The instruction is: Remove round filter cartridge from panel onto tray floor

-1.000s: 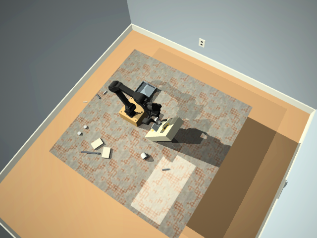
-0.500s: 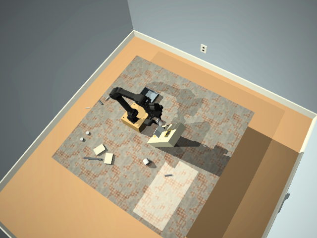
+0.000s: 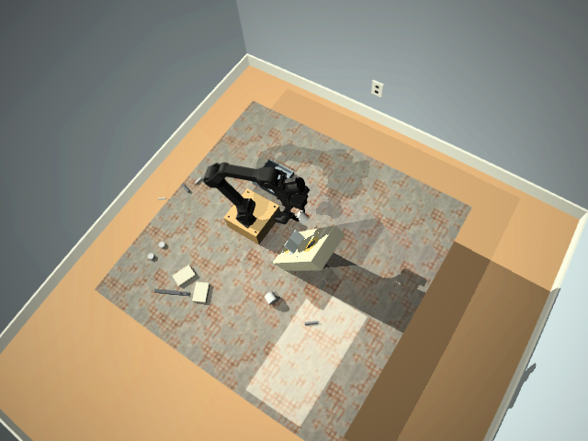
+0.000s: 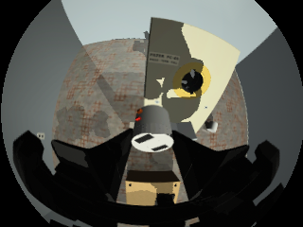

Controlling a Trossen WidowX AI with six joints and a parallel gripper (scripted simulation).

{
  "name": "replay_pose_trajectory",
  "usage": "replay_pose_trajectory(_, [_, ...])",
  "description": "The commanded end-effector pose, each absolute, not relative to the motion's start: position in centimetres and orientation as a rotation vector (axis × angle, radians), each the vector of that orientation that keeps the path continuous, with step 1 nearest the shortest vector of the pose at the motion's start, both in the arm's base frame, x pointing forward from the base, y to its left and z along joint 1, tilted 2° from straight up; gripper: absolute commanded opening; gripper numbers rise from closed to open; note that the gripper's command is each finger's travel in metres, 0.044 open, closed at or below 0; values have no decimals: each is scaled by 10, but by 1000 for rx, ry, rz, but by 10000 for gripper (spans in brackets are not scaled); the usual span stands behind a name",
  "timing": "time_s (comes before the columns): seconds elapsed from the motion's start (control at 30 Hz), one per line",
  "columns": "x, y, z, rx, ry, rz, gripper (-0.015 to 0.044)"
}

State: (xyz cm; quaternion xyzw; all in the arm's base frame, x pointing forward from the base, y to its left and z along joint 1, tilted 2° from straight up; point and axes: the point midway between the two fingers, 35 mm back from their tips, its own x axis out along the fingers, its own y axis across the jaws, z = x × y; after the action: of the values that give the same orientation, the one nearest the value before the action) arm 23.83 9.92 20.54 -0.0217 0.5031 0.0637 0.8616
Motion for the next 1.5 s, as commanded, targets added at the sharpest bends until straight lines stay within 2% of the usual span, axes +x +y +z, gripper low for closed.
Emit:
replay_pose_trajectory(0.0, [237,113,205,-39,1044,129,0])
replay_pose_trajectory(0.13, [235,112,204,-54,1052,151,0])
replay_pose_trajectory(0.63, [193,177,206,-263,1025,517,0])
replay_pose_trajectory(1.47, [87,249,210,-601,889,1134,0])
